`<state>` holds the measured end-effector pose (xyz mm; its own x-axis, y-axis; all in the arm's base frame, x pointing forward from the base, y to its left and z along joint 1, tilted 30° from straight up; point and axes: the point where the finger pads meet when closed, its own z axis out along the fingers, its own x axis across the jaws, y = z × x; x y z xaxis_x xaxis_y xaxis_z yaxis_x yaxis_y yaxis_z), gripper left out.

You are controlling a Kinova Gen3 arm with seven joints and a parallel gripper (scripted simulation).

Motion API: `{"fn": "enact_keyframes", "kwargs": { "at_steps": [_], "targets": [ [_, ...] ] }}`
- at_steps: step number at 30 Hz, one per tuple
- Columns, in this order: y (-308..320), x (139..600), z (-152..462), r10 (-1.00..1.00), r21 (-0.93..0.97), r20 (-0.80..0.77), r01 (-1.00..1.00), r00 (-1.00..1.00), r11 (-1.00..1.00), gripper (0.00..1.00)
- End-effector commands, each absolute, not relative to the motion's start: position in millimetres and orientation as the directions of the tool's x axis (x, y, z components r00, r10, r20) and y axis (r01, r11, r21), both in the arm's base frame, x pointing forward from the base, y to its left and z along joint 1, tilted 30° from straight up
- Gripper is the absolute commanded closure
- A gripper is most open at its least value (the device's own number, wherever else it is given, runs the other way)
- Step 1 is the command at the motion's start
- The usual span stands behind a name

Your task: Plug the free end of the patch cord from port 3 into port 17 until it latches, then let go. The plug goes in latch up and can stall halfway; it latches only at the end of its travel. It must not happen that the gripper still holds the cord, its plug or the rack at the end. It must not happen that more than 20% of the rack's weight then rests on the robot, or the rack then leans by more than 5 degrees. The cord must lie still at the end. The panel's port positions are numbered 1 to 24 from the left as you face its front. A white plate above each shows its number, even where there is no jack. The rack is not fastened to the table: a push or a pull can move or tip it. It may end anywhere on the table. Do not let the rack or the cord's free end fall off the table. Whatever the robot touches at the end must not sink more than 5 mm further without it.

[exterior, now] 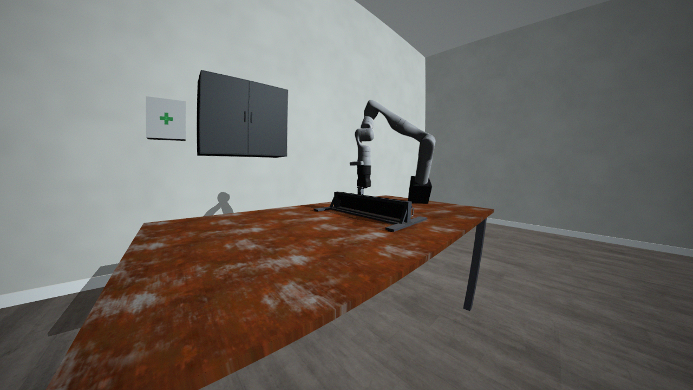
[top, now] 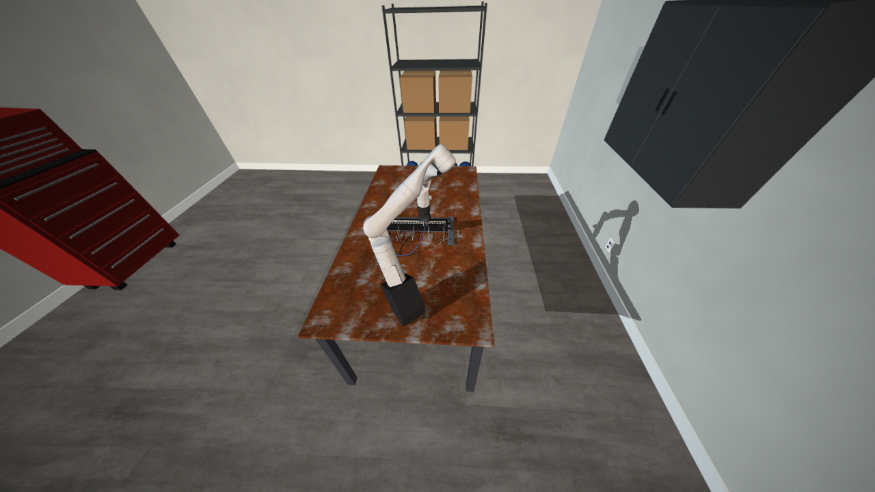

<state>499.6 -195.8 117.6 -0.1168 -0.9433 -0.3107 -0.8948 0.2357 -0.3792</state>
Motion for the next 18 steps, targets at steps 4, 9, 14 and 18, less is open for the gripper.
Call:
{"fn": "enact_keyframes", "kwargs": {
  "at_steps": [4, 9, 14, 18],
  "targets": [
    [-197.9, 505.7, 122.1, -0.943, -0.393, -0.311, -0.888, -0.116, 0.239, 1.00],
    [-198.1, 506.4, 122.5, -0.943, -0.394, -0.311, -0.887, -0.116, 0.239, 1.00],
    [-198.4, 507.4, 123.2, -0.943, -0.396, -0.312, -0.886, -0.116, 0.240, 1.00],
    [-198.5, 508.0, 123.6, -0.943, -0.398, -0.312, -0.886, -0.116, 0.240, 1.00]
  ]
}}
